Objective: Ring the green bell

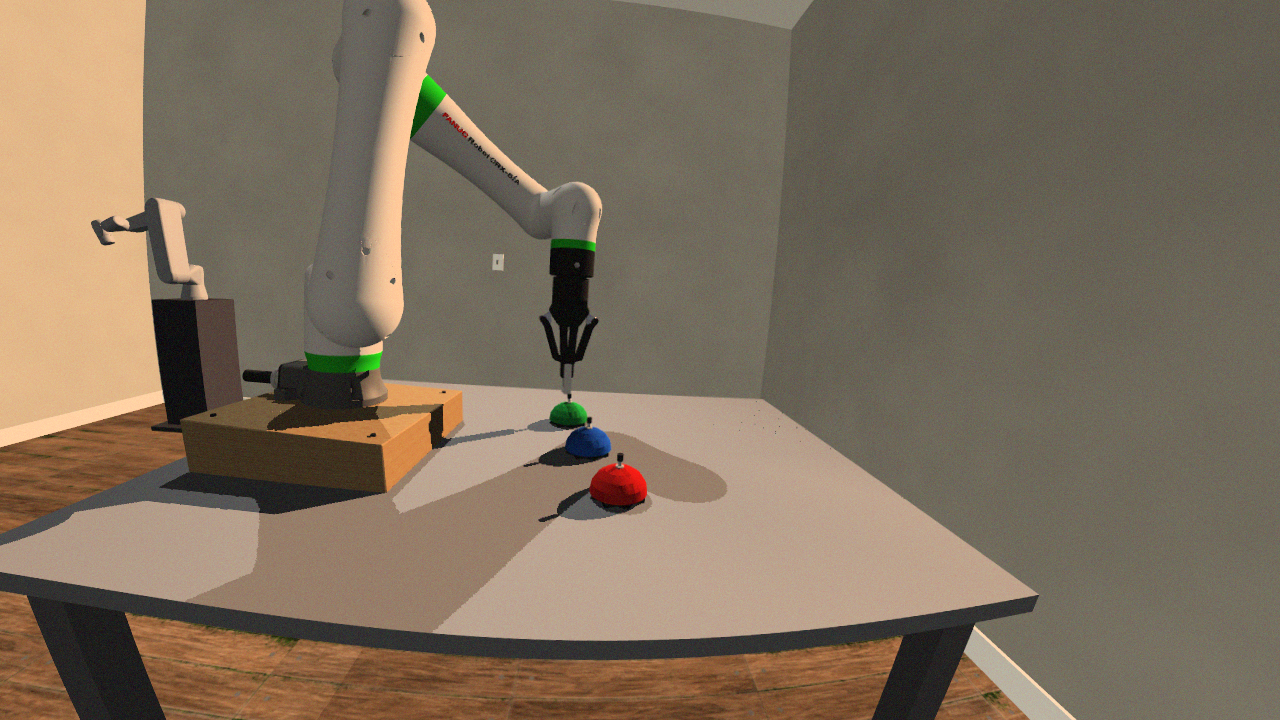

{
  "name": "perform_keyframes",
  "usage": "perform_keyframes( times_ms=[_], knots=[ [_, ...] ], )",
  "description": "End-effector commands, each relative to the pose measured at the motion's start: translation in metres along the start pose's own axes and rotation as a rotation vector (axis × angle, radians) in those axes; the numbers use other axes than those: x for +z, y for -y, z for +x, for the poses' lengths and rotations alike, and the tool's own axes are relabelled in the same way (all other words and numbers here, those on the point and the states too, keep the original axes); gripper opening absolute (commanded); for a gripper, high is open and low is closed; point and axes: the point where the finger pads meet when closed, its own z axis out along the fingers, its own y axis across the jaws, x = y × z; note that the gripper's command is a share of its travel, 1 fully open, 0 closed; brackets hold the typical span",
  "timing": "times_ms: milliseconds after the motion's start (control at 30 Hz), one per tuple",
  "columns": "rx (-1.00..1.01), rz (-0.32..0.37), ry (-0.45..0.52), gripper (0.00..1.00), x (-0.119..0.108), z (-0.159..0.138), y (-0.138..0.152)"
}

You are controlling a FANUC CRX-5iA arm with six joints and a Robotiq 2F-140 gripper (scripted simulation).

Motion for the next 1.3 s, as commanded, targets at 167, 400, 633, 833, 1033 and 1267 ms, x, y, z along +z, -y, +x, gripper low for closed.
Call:
perform_keyframes(
  times_ms=[167,400,633,833,1033,1267],
  knots=[
    [0.000,0.000,0.000,0.00,-0.0002,0.0000,0.0002],
    [0.000,0.000,0.000,0.00,-0.0002,0.0000,0.0002],
    [0.000,0.000,0.000,0.00,-0.0002,0.0000,0.0002],
    [0.000,0.000,0.000,0.00,-0.0002,0.0000,0.0002],
    [0.000,0.000,0.000,0.00,-0.0003,0.0000,0.0002],
    [0.000,0.000,0.000,0.00,-0.0037,0.0000,0.0002]
  ],
)
